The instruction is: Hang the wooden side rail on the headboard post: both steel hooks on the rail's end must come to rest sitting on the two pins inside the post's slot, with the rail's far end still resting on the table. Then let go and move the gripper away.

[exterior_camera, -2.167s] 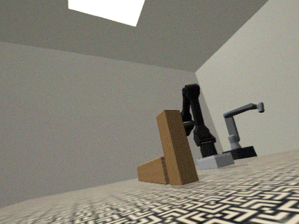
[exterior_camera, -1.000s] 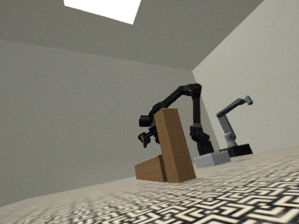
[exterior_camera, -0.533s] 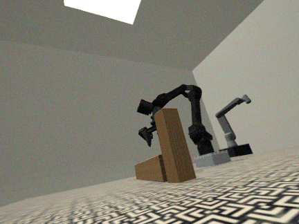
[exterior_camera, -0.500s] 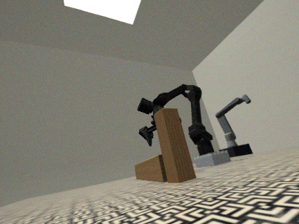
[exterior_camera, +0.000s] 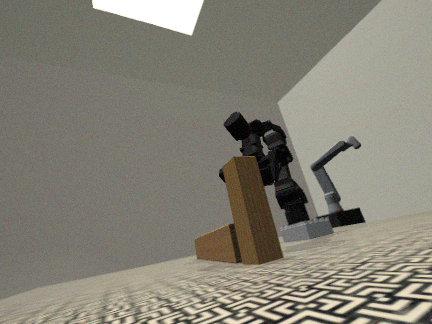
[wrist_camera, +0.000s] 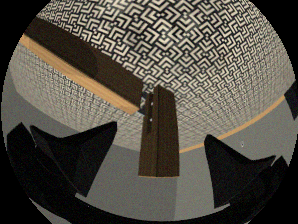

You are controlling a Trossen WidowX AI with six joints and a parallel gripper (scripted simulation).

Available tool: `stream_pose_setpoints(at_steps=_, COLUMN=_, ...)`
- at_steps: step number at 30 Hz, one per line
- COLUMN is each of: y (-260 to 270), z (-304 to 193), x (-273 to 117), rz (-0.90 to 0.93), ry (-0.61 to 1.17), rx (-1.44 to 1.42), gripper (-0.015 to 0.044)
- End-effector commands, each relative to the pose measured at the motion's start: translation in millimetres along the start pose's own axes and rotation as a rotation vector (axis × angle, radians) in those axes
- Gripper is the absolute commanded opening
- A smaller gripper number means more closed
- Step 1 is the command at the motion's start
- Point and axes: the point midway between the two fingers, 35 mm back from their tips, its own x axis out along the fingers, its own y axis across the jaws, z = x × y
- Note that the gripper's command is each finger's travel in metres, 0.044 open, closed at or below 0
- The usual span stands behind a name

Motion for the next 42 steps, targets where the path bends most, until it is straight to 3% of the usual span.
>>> stream_pose_setpoints(at_steps=1, y=-8, z=-3, x=0, rz=0.008, ry=0.012, rx=0.009, gripper=0.0440)
stream_pose_setpoints(at_steps=20, y=-7, z=-3, x=1, rz=0.005, ry=0.014, rx=-0.038, gripper=0.0440)
stream_pose_setpoints(at_steps=42, y=30, z=-3, x=15, rz=0.011, ry=0.196, rx=-1.586, gripper=0.0440)
